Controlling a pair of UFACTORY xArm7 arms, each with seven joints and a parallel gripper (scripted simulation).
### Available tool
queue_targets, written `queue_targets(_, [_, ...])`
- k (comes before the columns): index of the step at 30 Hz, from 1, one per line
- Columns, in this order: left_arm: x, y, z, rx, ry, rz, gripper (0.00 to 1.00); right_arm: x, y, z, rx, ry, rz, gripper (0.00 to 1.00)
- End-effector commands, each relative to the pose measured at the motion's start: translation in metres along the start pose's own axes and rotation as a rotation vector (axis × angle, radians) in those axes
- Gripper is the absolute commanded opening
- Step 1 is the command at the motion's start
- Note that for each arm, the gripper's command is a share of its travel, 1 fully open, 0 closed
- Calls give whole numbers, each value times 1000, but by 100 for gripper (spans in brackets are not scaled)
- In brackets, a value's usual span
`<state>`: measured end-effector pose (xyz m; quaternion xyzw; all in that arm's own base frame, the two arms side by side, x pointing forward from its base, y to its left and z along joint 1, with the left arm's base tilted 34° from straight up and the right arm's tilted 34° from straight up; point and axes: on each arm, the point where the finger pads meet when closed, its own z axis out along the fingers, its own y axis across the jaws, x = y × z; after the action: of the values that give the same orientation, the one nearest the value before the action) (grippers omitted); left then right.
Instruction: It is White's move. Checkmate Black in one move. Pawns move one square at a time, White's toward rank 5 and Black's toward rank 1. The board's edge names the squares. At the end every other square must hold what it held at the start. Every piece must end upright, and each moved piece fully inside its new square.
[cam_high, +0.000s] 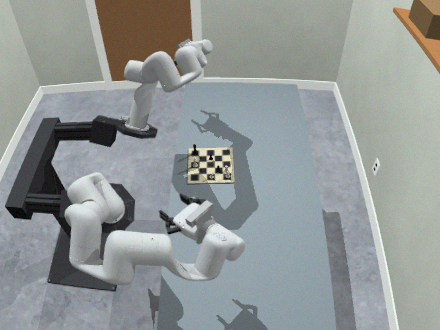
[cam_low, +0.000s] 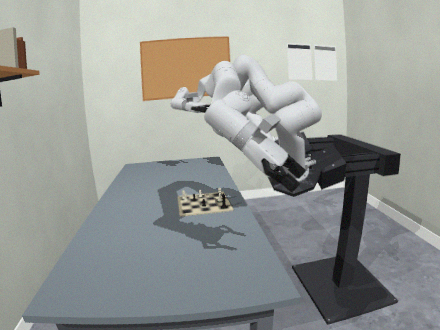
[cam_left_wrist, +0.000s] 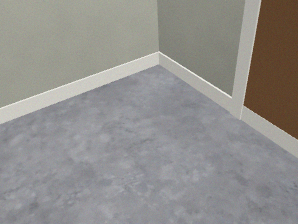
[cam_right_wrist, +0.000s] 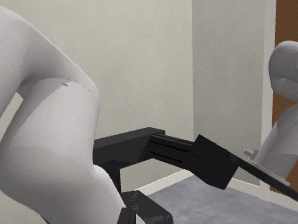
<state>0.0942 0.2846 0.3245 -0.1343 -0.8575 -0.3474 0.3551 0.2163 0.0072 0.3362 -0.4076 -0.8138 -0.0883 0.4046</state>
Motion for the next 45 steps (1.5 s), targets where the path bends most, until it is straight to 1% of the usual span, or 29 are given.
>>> queue_targets(1, [-13,-12,7,100,-39,-151,100,-10,-4,-9,-71,-23,112,100])
queue_targets(4, [-22,-19,11,150,-59,-225,100,-18,-9,-16,-129,-37,207,100])
queue_targets(9, [-35,-28,14,225,-86,-330,100,-27,-15,-24,-189,-49,306,100])
queue_targets(10, [-38,-30,15,239,-91,-349,100,-29,-16,-25,-199,-50,323,100])
queue_targets(12, [-38,-30,15,239,-91,-349,100,-29,-16,-25,-199,-50,323,100])
queue_targets(13, [-45,-34,16,279,-103,-402,100,-33,-19,-29,-226,-54,369,100])
queue_targets(17, [-54,-39,17,322,-115,-457,100,-38,-23,-34,-266,-60,435,100])
queue_targets(27, [-81,-52,18,457,-147,-620,100,-53,-37,-47,-376,-68,618,100])
queue_targets(29, [-81,-52,18,457,-147,-620,100,-53,-37,-47,-376,-68,618,100])
queue_targets(30, [-89,-56,18,498,-154,-666,100,-57,-42,-51,-407,-69,671,100])
queue_targets(33, [-96,-59,17,532,-160,-703,100,-61,-46,-54,-433,-69,714,100])
queue_targets(44, [-129,-69,11,699,-180,-870,100,-75,-66,-68,-554,-65,917,100])
queue_targets(45, [-129,-69,11,699,-180,-870,100,-75,-66,-68,-554,-65,917,100])
